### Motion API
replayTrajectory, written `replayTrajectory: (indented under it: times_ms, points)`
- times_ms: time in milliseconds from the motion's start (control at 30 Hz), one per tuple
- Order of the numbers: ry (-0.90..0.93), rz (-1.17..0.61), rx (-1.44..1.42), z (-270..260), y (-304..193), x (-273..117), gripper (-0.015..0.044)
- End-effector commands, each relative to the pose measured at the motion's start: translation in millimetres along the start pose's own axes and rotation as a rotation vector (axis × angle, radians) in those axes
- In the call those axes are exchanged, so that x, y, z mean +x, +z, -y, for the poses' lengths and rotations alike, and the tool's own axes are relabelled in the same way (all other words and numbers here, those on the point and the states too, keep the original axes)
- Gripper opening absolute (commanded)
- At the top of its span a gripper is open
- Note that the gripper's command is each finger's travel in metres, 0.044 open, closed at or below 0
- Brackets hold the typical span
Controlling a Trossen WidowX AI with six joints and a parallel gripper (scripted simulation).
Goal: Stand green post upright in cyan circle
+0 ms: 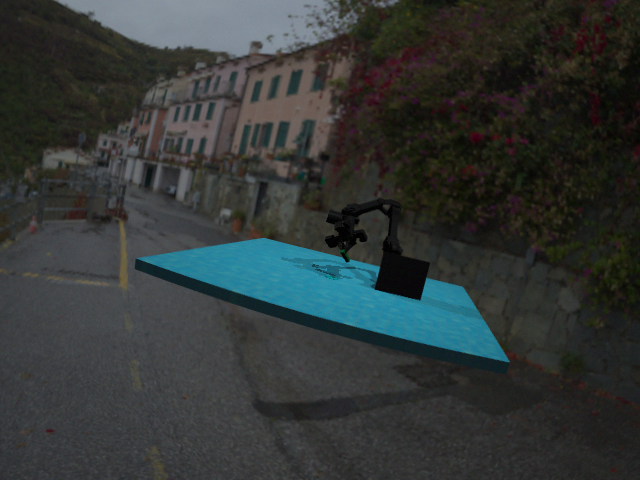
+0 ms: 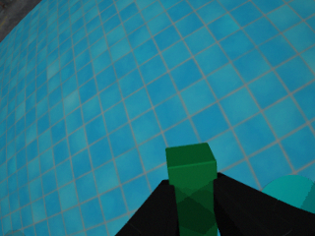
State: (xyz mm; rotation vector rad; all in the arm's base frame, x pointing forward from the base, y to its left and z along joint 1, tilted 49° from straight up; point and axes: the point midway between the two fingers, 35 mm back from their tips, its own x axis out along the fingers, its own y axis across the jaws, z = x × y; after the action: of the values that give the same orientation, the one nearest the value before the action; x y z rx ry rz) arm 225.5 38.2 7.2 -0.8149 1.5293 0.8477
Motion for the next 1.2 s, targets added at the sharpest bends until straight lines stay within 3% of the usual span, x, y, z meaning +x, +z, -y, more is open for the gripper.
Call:
replayTrajectory:
  times_ms: [0, 1167]
  points:
    - [0.006, 0.029, -0.006, -1.0, -0.1, 0.0, 0.0023]
    - [-0.014, 0.279, -0.068, 1.2, 0.7, -5.2, 0.0023]
